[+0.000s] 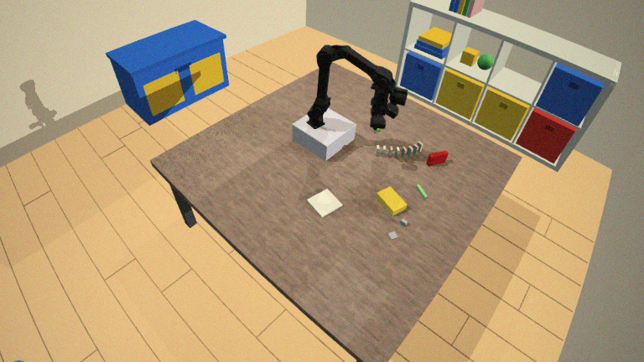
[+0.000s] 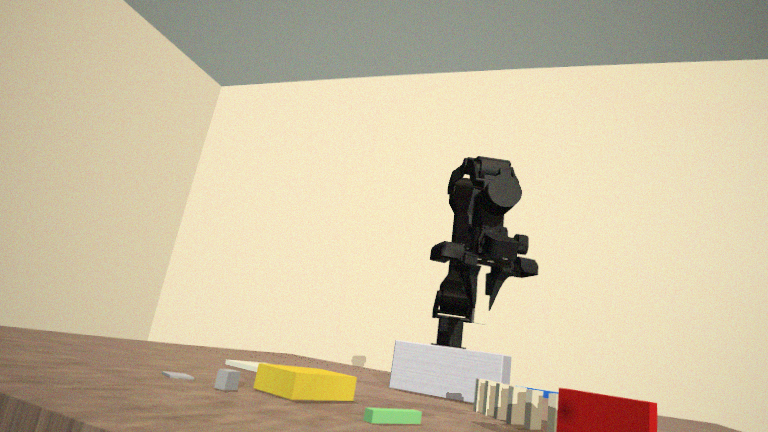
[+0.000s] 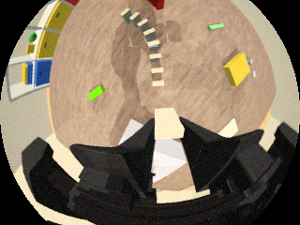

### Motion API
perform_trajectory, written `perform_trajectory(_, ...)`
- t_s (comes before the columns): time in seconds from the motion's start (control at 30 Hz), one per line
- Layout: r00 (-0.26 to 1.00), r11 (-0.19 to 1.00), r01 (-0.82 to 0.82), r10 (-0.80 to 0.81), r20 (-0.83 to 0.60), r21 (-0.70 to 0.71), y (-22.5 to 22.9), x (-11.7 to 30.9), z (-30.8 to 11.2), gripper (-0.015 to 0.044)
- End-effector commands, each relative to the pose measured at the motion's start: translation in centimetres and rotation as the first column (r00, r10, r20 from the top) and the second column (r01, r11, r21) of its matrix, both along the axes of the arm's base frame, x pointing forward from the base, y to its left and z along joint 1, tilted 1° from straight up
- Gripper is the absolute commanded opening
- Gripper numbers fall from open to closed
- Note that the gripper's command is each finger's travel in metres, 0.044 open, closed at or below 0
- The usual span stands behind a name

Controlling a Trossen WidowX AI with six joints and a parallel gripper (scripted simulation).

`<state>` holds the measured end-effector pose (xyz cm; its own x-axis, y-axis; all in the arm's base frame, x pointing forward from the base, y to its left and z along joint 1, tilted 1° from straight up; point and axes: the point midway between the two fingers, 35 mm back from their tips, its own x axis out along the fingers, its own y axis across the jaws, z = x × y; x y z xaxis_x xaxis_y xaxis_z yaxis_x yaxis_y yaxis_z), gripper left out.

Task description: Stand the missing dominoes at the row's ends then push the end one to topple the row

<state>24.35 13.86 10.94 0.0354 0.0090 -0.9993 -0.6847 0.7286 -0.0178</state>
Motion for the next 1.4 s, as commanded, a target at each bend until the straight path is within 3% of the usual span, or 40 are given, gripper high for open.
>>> perform_trajectory(0.0,0.999,0.999,-0.035,0.035,0.005,-0.004,-0.1,-0.3,-0.1,0.0107)
perform_trajectory(0.13,0.999,0.999,-0.035,0.035,0.005,-0.003,0.1,-0.1,-1.0,0.0107)
perform_trajectory(0.77,0.999,0.999,-0.035,0.035,0.005,-0.004,0.0,0.2,-12.9,0.0107)
perform_trajectory(1.2,0.999,0.999,-0.035,0.035,0.005,-0.004,0.0,0.2,-13.3,0.0107)
perform_trajectory(1.37,0.999,0.999,-0.035,0.035,0.005,-0.004,0.0,0.2,-13.3,0.0238)
